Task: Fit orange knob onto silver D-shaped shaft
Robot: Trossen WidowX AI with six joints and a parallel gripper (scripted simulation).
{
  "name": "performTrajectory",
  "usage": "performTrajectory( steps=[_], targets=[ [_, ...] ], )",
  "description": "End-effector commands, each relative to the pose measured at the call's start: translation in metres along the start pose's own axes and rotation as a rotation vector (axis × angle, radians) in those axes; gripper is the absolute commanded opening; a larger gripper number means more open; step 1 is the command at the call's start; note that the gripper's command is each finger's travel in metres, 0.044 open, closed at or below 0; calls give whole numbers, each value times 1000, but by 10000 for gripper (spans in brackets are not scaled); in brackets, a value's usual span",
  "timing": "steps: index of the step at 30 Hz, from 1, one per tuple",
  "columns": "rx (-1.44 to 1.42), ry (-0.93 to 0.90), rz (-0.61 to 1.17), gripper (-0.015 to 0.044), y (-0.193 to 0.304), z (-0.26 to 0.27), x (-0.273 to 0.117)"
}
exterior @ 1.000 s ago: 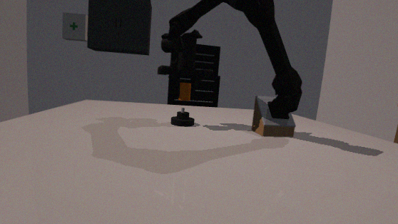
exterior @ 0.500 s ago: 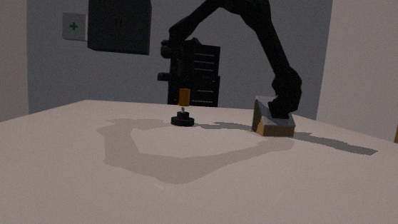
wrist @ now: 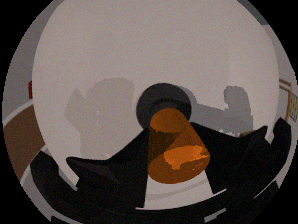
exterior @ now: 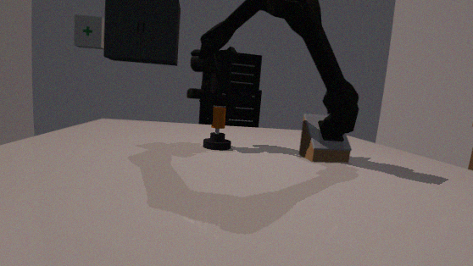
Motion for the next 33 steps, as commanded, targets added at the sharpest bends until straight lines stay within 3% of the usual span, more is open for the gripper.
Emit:
performTrajectory(
  steps=[1,33],
  targets=[
    [3,-3,2,0,0,0,0],
    [-10,-3,2,0,0,-1,3]
  ],
)
Point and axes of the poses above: the point midway between the two fingers, 35 mm back from their tips, its own x axis out along the fingers, its own z axis across the jaws, y = z × x, the point moved 3 cm from there along -x, back along the fingers, and after that the axes turned 13 degrees about x, right-handed, at the moved point
